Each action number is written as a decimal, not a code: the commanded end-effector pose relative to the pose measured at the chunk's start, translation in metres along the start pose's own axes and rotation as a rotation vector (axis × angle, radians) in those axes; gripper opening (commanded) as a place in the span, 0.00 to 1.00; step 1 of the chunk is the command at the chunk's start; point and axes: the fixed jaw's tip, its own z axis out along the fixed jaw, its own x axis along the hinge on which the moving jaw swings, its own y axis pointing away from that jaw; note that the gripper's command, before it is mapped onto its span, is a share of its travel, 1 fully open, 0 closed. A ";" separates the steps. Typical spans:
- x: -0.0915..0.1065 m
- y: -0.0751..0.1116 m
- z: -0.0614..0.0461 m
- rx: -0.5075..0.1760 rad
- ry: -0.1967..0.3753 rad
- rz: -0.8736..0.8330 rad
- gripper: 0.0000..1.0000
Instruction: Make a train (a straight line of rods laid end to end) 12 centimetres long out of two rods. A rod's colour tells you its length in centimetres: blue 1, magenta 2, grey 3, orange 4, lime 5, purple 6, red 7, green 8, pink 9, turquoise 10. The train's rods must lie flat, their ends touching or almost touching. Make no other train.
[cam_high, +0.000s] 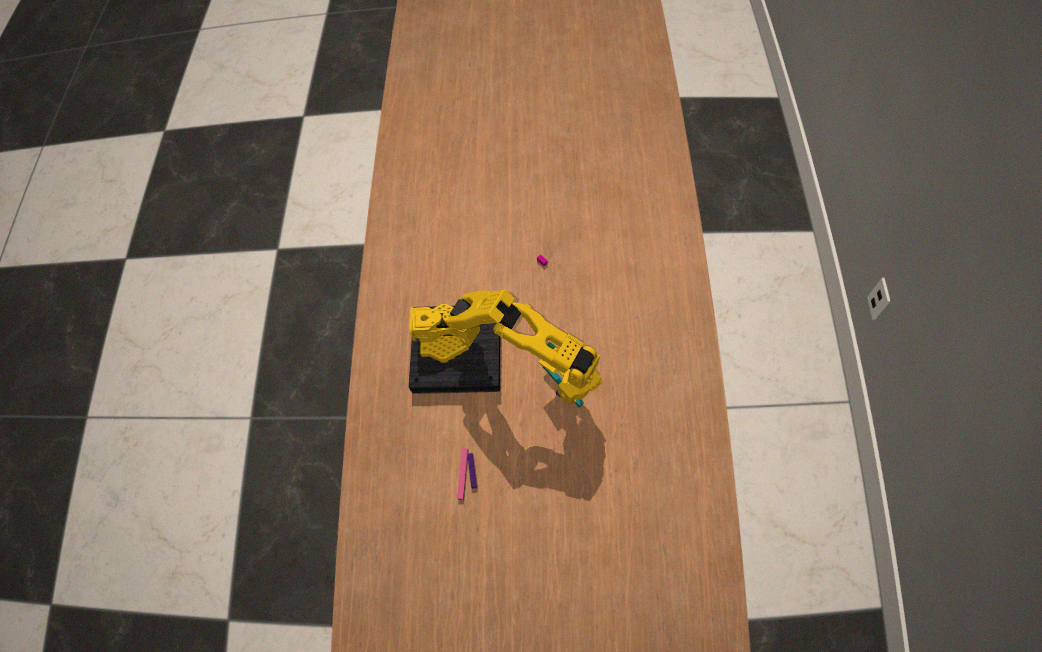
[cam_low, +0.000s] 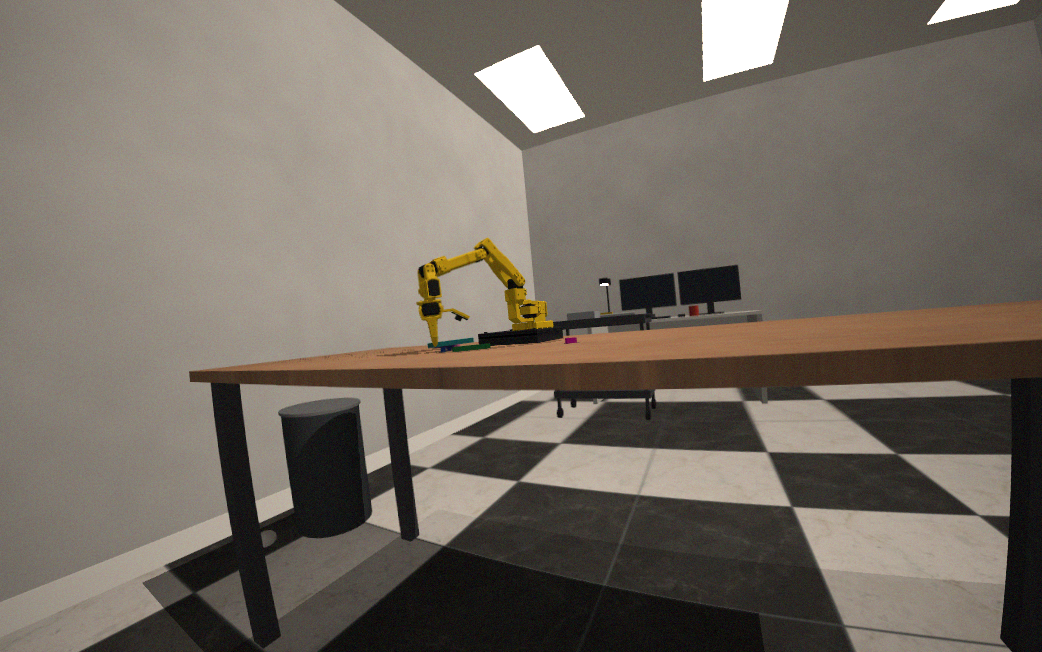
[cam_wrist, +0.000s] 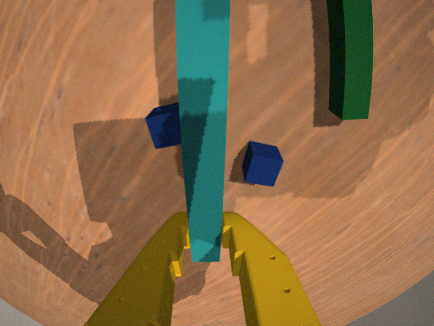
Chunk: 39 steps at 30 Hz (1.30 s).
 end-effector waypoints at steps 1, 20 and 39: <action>0.002 -0.003 -0.013 0.008 0.018 -0.005 0.00; -0.003 -0.012 -0.019 0.007 0.019 -0.007 0.00; -0.067 -0.095 -0.015 -0.002 0.026 -0.022 0.00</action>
